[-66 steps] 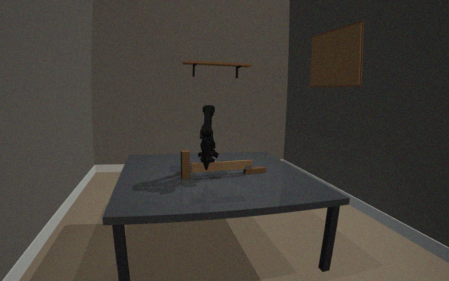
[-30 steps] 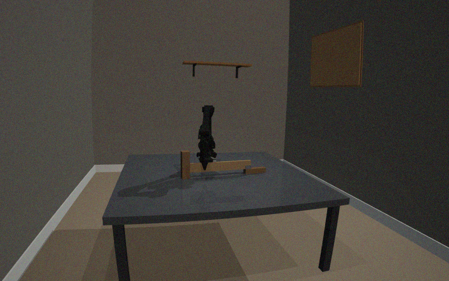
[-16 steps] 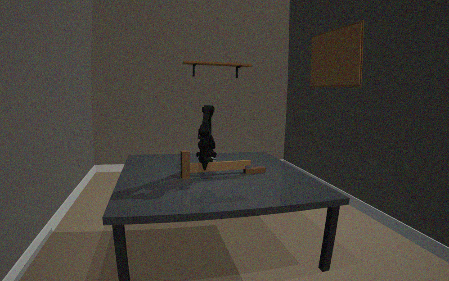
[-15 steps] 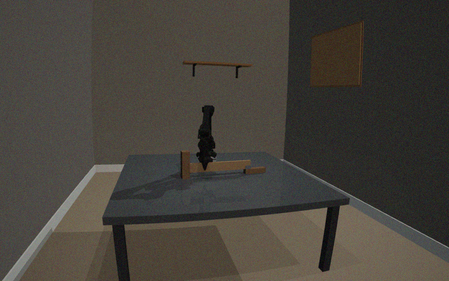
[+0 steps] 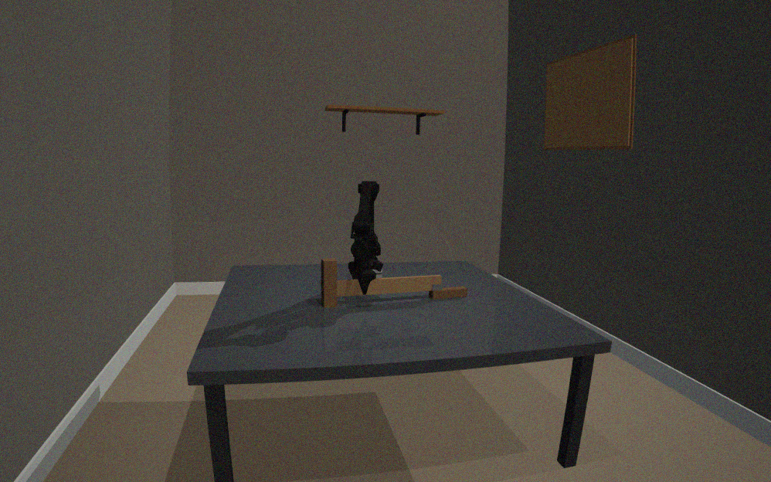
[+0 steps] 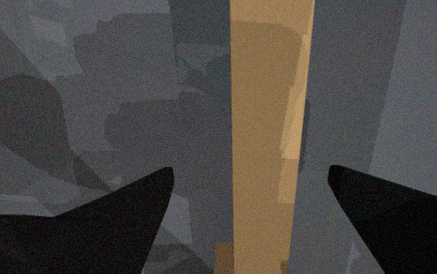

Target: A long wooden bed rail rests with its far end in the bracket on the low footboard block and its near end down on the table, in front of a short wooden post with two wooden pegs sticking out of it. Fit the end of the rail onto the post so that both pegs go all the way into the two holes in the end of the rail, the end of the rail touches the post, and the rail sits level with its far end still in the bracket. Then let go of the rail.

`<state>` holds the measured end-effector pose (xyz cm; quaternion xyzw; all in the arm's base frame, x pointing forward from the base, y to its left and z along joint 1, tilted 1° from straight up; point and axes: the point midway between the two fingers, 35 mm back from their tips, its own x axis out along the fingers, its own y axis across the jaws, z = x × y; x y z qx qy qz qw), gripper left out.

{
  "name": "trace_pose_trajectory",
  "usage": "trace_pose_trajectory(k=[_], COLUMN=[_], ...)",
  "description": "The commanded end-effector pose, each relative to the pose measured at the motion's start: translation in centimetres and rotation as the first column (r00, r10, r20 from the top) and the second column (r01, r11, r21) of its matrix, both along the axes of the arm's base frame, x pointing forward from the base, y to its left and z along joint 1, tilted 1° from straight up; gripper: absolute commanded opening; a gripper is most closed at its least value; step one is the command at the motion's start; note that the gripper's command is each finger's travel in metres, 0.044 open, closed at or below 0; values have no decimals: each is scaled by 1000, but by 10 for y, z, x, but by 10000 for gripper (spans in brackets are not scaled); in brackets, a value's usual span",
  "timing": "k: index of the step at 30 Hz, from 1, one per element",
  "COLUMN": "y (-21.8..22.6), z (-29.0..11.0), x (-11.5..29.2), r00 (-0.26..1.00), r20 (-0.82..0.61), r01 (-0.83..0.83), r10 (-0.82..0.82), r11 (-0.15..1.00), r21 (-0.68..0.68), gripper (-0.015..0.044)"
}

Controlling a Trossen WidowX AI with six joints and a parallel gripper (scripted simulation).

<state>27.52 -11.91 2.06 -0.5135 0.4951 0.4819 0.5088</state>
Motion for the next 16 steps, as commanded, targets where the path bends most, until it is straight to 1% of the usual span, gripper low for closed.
trace_pose_trajectory(k=[1,3,5,16], y=[7,24,31,31], z=[7,23,29,29], x=[0,0,-1,-1], r00=[1000,1000,1000,1000], r20=[1,5,6,6], r01=[0,-1,-2,-2], r10=[0,1,2,2], r11=[1000,1000,1000,1000], r21=[-1,-1,0,0], gripper=[440,440,440,440])
